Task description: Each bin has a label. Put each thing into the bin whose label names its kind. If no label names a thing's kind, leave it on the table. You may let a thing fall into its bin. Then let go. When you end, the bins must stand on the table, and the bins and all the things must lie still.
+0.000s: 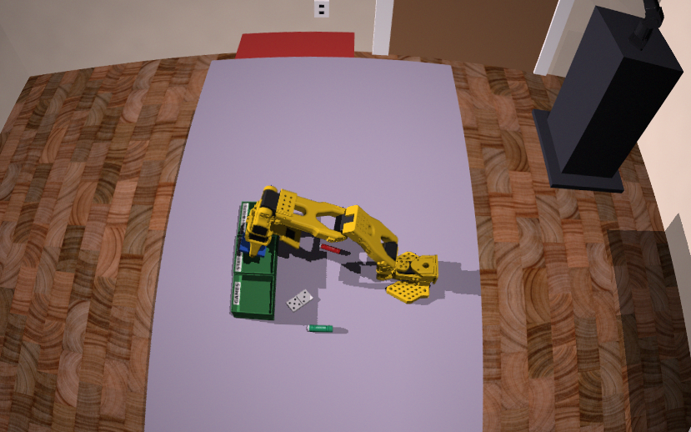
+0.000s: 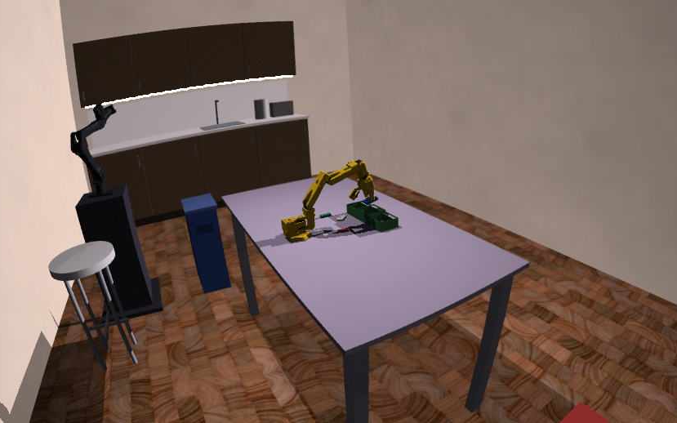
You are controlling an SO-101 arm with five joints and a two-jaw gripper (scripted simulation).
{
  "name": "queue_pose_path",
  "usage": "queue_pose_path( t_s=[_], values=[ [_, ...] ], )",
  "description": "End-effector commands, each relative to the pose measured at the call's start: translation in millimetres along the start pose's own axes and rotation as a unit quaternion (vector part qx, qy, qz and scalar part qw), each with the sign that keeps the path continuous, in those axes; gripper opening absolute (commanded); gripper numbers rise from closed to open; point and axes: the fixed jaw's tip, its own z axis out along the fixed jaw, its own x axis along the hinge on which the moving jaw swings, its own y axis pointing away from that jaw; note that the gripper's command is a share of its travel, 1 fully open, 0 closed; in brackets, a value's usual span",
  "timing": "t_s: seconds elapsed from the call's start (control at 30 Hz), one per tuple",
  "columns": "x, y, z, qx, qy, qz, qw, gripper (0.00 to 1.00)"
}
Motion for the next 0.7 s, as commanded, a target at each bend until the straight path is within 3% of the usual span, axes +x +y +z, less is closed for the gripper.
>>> queue_pose_path(
  t_s=[0.0,0.3,0.67],
  values=[
    [6.5,-3.1,-10.7,0.001,0.025,-0.009,1.0,0.0],
    [4.1,-3.2,-9.1,0.002,0.018,-0.009,1.0,0.0],
    [2.8,-3.2,1.8,0.002,0.017,-0.009,1.0,0.0]
  ],
)
